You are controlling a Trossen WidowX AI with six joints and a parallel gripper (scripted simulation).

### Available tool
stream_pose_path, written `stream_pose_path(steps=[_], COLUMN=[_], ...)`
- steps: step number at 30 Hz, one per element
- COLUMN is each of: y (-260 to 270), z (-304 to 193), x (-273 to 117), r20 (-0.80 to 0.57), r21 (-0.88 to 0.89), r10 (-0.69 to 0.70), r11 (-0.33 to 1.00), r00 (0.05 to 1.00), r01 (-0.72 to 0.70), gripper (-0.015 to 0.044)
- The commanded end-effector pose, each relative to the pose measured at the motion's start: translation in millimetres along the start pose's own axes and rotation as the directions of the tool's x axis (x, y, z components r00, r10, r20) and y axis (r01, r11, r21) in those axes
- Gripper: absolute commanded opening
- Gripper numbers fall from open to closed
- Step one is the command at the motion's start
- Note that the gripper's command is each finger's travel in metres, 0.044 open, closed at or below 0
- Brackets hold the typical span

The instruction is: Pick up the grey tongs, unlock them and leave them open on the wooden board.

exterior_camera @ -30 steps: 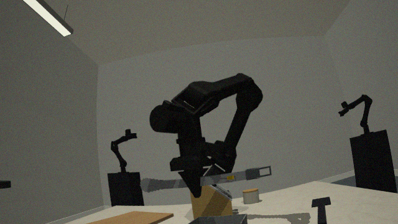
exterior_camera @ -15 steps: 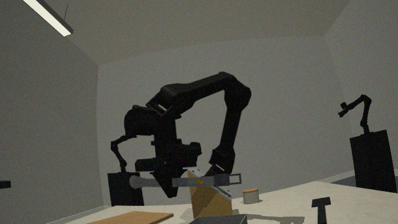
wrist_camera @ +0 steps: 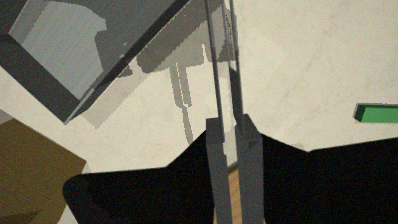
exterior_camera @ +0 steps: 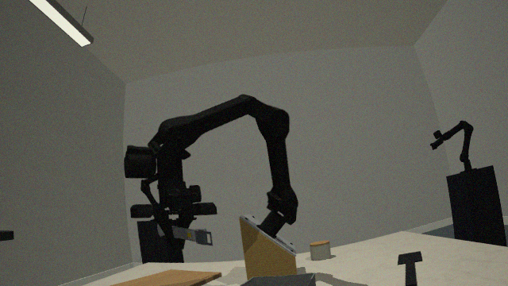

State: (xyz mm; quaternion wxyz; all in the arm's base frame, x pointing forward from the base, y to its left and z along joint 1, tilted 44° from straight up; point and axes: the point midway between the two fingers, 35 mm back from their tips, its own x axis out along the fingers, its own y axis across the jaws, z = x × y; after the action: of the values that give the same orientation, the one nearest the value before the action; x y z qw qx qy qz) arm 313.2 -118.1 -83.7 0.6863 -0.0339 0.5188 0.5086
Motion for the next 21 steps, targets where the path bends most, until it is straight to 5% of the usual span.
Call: stream_pose_path(steps=[1,21], y=[-13.9,-30.0], z=[-31.8,-112.4], x=[-2.8,-1.8], r20=[0.001,0.003], r21=[0.146,0.478], r10=[-0.009,-0.013], r11=[0.989,0.878], r00=[1.0,1.0], r01=[0.009,0.01], gripper=[-0.015,-0.015])
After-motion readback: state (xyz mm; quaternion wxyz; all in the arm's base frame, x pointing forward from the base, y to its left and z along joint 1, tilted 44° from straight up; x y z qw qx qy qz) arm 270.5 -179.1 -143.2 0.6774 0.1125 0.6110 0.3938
